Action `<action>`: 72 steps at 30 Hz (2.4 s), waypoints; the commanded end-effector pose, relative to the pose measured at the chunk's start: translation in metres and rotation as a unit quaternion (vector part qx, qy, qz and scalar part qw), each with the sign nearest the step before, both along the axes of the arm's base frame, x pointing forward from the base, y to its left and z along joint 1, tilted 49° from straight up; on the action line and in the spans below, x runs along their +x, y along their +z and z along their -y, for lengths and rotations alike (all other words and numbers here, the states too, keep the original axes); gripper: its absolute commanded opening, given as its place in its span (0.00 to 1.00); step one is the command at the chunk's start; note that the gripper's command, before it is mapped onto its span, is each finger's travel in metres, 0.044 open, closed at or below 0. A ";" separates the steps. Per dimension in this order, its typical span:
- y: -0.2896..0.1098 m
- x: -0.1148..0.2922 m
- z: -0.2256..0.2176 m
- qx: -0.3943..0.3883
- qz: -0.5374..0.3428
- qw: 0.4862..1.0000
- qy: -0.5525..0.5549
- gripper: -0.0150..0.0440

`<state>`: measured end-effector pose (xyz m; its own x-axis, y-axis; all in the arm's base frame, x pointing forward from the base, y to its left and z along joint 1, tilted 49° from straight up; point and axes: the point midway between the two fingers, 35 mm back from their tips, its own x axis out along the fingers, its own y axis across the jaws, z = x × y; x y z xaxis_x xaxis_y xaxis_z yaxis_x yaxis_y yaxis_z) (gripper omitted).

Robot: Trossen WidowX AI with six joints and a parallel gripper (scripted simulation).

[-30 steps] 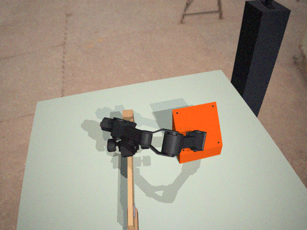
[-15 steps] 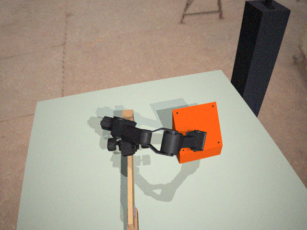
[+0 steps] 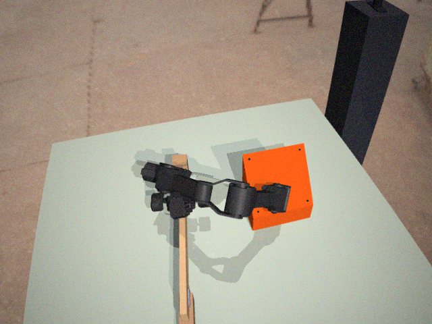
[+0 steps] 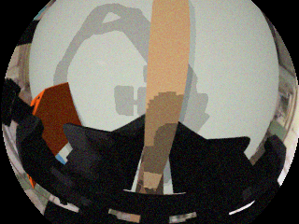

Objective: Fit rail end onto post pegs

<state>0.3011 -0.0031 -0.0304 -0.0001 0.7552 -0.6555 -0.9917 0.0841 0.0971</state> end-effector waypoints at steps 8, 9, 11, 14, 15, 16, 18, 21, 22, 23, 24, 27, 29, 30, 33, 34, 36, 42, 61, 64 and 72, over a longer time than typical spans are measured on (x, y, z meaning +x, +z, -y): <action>-0.002 0.002 0.003 -0.001 0.004 1.000 -0.001 0.25; -0.003 0.002 0.004 -0.001 0.004 1.000 -0.001 0.25; -0.003 0.002 0.004 -0.001 0.004 1.000 -0.001 0.25; -0.004 0.002 0.004 -0.001 0.004 1.000 -0.001 0.25; -0.004 0.002 0.004 -0.001 0.004 1.000 -0.001 0.25; -0.004 0.002 0.004 -0.001 0.004 1.000 -0.001 0.25; -0.005 0.002 0.005 -0.001 0.004 1.000 -0.001 0.25; -0.005 0.002 0.005 -0.001 0.004 1.000 -0.001 0.25; -0.006 0.002 0.006 -0.001 0.004 1.000 -0.001 0.25; -0.006 0.002 0.006 -0.001 0.004 1.000 -0.001 0.25; -0.006 0.002 0.006 -0.001 0.004 1.000 -0.001 0.25; -0.006 0.002 0.007 -0.001 0.004 1.000 -0.001 0.25; -0.007 0.002 0.008 -0.001 0.004 1.000 -0.001 0.25; -0.007 0.002 0.008 -0.001 0.004 1.000 -0.001 0.25; -0.007 0.002 0.009 -0.001 0.004 1.000 -0.001 0.25; -0.007 0.002 0.009 -0.001 0.004 1.000 -0.001 0.25; -0.008 0.002 0.009 -0.001 0.004 1.000 -0.001 0.25; -0.009 0.001 0.011 -0.001 0.004 1.000 -0.001 0.25; -0.014 0.000 0.013 -0.001 0.004 1.000 -0.001 0.25; -0.015 0.000 0.014 -0.001 0.004 1.000 -0.001 0.25; -0.016 0.000 0.016 -0.001 0.004 1.000 -0.001 0.25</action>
